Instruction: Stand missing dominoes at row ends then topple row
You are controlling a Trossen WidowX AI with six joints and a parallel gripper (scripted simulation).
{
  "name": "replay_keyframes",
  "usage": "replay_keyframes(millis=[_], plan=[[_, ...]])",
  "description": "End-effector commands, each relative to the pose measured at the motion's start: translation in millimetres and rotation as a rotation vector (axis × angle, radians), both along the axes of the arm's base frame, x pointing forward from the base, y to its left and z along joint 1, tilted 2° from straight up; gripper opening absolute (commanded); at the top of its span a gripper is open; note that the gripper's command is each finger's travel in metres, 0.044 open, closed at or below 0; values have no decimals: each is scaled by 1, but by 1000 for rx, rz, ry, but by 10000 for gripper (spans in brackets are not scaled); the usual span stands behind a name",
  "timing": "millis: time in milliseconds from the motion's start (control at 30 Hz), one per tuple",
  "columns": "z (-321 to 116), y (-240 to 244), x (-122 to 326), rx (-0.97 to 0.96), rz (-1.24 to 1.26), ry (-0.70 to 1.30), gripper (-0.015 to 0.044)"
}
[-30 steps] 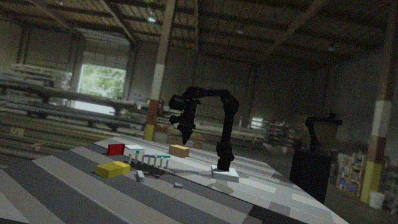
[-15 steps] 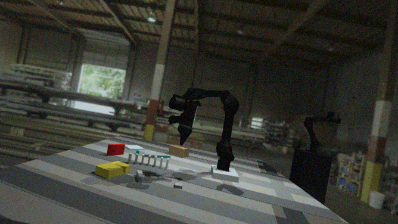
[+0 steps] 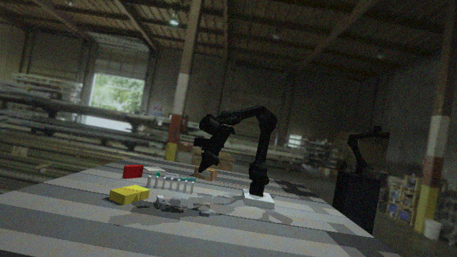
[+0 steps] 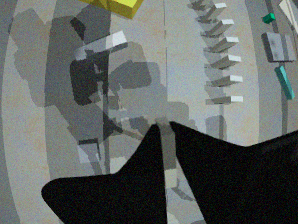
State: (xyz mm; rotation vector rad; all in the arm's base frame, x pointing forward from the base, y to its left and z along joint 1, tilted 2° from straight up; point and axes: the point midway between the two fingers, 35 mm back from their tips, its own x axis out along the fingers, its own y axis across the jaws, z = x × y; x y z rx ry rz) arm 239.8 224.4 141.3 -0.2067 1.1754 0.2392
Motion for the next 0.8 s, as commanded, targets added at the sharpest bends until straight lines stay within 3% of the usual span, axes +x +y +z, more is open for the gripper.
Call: replay_keyframes(millis=[0, 767], plan=[[-8, 6, 3, -3, 32, -95, 22], [-15, 27, 0, 67, 87, -532, 22]])
